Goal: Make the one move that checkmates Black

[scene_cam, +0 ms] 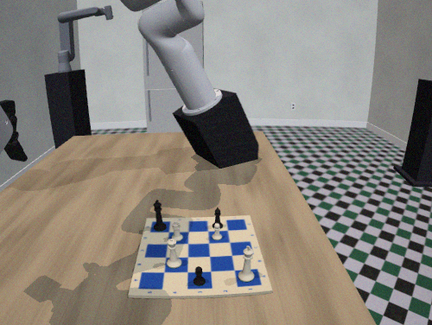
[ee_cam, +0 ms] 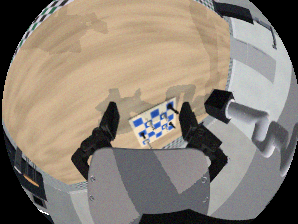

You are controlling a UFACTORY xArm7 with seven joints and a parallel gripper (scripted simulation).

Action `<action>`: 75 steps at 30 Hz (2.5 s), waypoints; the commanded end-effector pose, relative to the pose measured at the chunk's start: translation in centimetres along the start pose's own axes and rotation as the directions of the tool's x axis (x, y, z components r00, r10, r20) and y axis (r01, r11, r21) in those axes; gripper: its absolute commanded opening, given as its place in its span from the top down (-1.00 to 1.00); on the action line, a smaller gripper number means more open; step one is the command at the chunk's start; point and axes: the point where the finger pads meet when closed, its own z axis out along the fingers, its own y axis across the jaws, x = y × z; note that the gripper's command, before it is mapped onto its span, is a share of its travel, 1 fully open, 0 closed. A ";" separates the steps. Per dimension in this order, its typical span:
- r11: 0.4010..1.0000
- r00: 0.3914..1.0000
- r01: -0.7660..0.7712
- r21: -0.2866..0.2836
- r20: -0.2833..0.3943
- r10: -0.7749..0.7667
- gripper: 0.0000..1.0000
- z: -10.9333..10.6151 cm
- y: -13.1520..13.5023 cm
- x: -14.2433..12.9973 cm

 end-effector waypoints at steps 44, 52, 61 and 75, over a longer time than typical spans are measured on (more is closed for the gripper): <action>0.531 0.651 -0.575 -0.623 0.045 0.758 -1.00 11.4 6.4 -4.5; 0.214 0.463 -0.605 -0.767 -0.120 0.878 -1.00 13.4 7.9 -6.3; -0.153 0.274 -0.543 -0.826 -0.347 0.897 -1.00 14.3 8.3 -7.1; -0.653 0.115 -0.307 -0.693 -0.708 0.697 -1.00 15.4 7.8 -7.7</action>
